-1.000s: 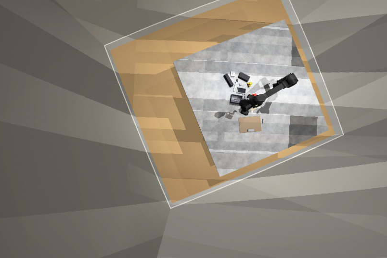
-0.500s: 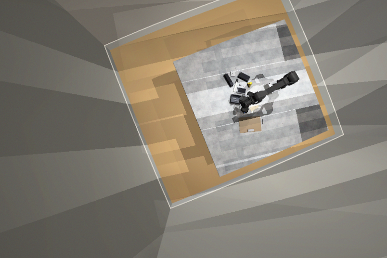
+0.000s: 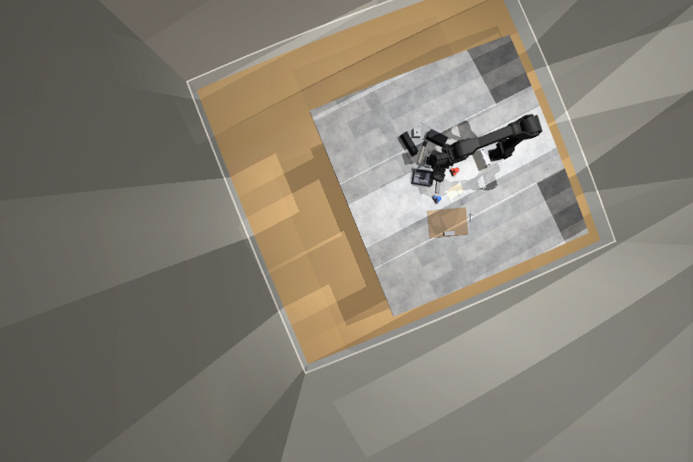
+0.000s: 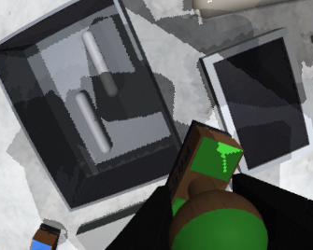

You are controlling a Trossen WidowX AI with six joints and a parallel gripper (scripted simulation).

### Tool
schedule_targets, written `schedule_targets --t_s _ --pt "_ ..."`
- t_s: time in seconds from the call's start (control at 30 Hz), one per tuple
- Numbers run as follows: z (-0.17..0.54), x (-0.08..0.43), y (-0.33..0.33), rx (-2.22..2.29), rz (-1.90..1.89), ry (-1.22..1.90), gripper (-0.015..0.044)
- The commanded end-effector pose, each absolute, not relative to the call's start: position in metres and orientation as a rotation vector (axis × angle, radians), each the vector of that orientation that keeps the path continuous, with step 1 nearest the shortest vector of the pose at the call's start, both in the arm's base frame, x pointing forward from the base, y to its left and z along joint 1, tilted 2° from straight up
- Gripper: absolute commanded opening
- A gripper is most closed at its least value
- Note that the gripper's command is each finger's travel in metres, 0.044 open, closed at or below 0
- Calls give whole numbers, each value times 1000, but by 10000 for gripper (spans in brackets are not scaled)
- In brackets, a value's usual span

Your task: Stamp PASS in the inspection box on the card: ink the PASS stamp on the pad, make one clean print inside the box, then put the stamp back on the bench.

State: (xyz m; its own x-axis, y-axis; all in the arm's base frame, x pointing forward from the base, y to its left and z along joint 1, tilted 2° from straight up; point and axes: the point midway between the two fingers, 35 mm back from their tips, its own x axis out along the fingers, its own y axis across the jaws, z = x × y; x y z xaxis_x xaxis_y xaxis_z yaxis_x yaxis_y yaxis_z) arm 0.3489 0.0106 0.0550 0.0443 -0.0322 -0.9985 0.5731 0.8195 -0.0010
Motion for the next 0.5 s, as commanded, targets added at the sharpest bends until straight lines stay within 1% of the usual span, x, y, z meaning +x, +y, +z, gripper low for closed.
schedule_targets --t_s 0.0,0.2,0.47 --pt "55 338 -12 457 -486 1468 0" --pt "55 322 -41 454 -489 1468 0" --pt "52 322 -42 454 -489 1468 0"
